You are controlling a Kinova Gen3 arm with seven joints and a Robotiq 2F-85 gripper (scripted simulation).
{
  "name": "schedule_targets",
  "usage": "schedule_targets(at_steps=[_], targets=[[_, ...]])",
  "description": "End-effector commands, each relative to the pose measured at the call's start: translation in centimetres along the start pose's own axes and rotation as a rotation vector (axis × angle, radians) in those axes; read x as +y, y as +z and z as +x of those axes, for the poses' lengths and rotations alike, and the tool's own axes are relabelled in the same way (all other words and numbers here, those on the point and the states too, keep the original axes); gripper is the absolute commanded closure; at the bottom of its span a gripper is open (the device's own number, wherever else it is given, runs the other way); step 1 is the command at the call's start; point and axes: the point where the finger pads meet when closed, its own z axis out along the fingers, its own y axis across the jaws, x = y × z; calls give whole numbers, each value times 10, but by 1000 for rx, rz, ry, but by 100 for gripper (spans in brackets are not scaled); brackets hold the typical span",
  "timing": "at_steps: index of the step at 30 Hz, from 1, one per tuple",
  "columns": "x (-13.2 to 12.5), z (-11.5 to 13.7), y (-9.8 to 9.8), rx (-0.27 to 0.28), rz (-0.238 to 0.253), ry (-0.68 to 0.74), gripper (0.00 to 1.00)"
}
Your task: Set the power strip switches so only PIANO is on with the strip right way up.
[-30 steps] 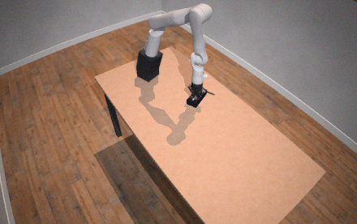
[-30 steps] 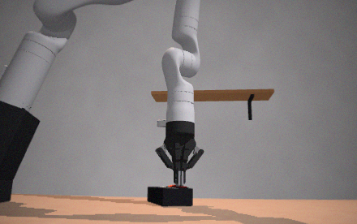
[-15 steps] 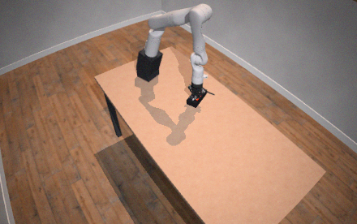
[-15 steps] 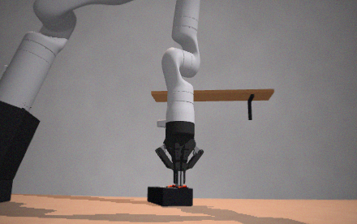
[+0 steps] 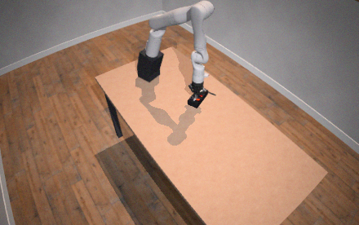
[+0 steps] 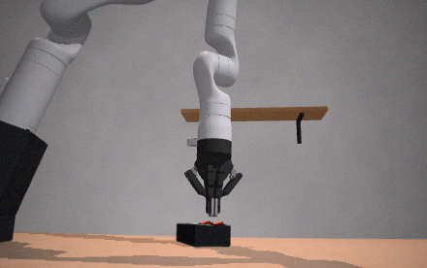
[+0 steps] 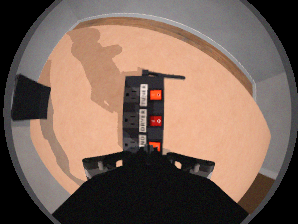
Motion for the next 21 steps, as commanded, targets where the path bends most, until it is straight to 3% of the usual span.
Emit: schedule_targets(at_steps=[1, 9, 21], targets=[[5, 1, -10, -3, -9, -8, 100], [5, 2, -24, -3, -9, -8, 100], [5, 2, -25, -3, -9, -8, 100]])
